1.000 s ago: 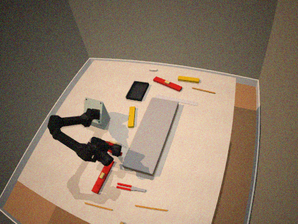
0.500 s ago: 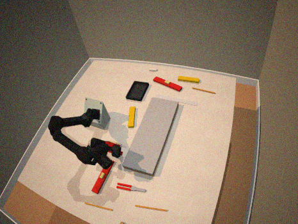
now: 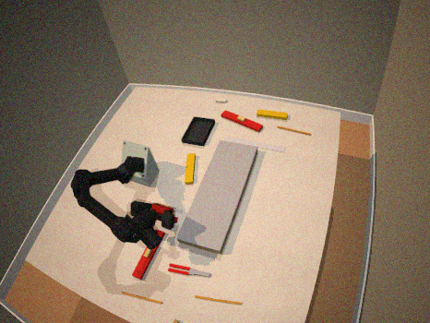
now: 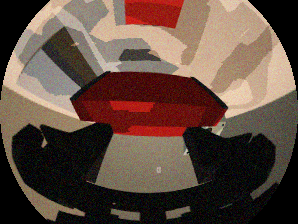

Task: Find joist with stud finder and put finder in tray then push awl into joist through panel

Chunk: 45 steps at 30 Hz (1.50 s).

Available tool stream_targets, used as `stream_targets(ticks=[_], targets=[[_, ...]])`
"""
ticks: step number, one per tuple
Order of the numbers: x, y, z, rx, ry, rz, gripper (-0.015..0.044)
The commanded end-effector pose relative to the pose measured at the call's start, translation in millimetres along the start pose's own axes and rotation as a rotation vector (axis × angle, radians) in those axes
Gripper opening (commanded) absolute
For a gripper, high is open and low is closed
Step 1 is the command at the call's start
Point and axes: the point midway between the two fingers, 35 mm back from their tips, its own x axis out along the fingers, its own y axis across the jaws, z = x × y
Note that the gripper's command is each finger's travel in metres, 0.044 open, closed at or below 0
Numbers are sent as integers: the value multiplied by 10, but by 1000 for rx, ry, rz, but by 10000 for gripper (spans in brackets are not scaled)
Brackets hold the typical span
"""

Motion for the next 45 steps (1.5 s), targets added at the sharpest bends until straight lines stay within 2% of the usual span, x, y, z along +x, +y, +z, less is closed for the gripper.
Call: stream_targets(ticks=[1, 27, 37, 45], targets=[[-29, 20, -6, -7, 31, 12, 0], [-27, 20, 48, -11, 233, 14, 0], [-86, 73, -173, -4, 266, 36, 0], [-27, 81, -97, -4, 261, 34, 0]])
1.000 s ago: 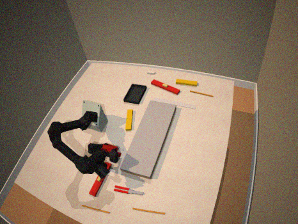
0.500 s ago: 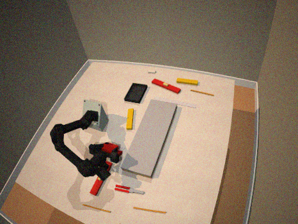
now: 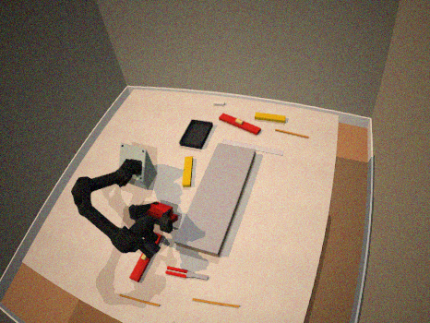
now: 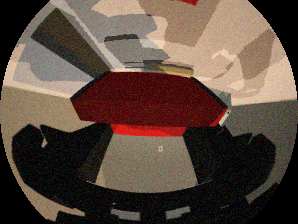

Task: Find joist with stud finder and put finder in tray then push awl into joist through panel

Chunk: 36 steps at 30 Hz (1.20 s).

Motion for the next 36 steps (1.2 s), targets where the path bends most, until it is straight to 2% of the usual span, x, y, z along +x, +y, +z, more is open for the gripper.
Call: stream_targets(ticks=[1, 14, 28, 36], targets=[[34, 6, 41, -3, 6, 1, 0], [145, 1, 286, -4, -6, -4, 0], [132, -1, 346, 4, -11, -2, 368], [113, -5, 369, 4, -11, -2, 379]])
